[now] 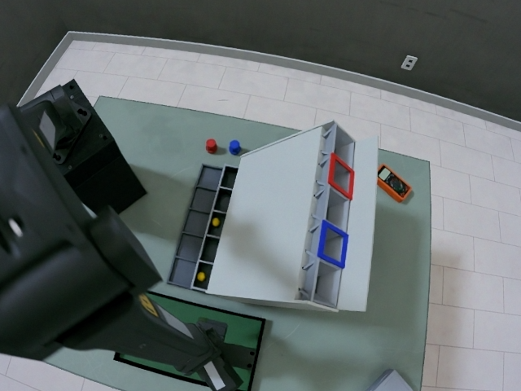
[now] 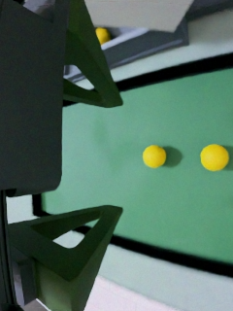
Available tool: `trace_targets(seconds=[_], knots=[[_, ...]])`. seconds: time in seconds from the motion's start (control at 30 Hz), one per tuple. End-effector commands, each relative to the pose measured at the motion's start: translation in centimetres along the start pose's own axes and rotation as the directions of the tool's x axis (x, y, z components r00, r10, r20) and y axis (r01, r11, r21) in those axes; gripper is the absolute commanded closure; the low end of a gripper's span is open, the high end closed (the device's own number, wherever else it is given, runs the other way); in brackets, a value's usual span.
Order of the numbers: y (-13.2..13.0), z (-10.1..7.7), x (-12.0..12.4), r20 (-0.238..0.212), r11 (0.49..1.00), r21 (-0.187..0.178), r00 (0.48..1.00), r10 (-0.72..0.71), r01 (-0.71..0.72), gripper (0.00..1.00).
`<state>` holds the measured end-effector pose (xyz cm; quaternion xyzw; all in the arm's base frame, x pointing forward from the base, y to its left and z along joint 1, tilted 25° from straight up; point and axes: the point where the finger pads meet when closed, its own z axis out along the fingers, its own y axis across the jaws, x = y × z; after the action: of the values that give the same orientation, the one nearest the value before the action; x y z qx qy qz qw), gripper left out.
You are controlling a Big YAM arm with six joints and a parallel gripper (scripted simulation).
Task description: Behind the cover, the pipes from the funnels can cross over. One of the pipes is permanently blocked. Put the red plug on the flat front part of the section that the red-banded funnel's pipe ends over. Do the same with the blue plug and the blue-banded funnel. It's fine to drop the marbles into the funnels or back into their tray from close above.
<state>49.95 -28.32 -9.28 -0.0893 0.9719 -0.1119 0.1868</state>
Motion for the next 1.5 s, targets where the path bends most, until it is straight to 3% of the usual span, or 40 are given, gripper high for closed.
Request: trace_targets(seconds=[0.0, 0.1, 1.3, 1.47], knots=[[-0.5, 2.8, -0.5, 0.01, 1.0, 0.007, 1.0, -0.001, 0.001, 0.2], [-0.5, 5.0, -0.5, 0.009, 1.0, 0.006, 1.0, -0.001, 0.001, 0.2], [-0.5, 4.9, -0.5, -0.006, 1.0, -0.006, 1.0, 0.0, 0.0, 0.2], [-0.5, 5.8, -0.5, -0.006, 1.0, -0.006, 1.0, 0.0, 0.0, 0.2]])
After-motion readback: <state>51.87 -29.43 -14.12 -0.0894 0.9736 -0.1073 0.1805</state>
